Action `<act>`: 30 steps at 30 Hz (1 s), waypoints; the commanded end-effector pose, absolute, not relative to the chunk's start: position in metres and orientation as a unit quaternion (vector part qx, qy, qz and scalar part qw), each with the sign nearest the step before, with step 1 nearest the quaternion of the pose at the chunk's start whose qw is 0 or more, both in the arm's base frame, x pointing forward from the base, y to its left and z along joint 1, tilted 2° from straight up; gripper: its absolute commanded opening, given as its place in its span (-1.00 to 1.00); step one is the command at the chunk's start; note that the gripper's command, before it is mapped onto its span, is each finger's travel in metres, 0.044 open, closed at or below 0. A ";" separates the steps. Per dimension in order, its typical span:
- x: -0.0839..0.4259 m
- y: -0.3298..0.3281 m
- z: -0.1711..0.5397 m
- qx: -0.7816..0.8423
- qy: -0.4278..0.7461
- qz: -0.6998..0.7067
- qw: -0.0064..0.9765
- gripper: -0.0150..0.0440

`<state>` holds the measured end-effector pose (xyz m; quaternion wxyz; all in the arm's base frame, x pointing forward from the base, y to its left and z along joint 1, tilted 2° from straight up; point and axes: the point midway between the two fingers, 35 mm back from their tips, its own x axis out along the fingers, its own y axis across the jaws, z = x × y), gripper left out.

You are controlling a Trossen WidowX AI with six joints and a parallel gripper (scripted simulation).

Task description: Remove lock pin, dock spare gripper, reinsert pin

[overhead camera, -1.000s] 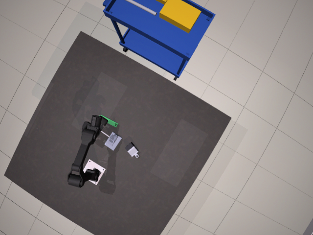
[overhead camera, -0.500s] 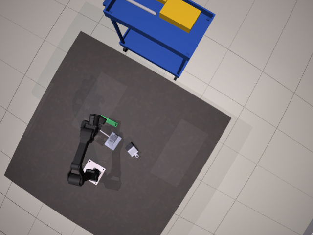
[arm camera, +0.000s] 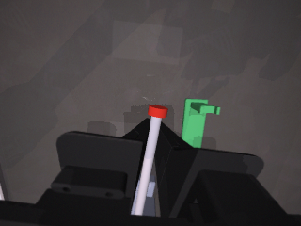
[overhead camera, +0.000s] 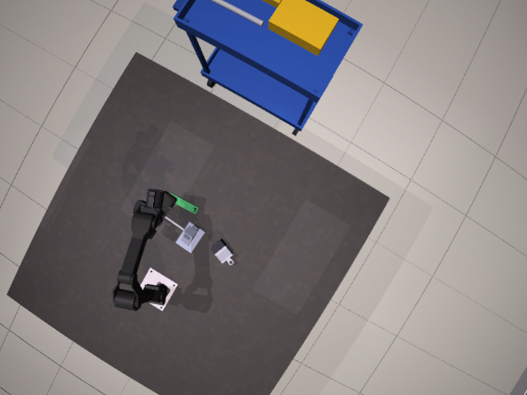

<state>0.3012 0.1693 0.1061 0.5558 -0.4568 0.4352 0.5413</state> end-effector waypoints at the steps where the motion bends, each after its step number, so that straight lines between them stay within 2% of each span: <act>1: 0.302 0.173 0.108 -0.457 0.436 0.539 0.557 -0.49; 30: 0.301 0.192 0.117 -0.455 0.441 0.542 0.552 -0.49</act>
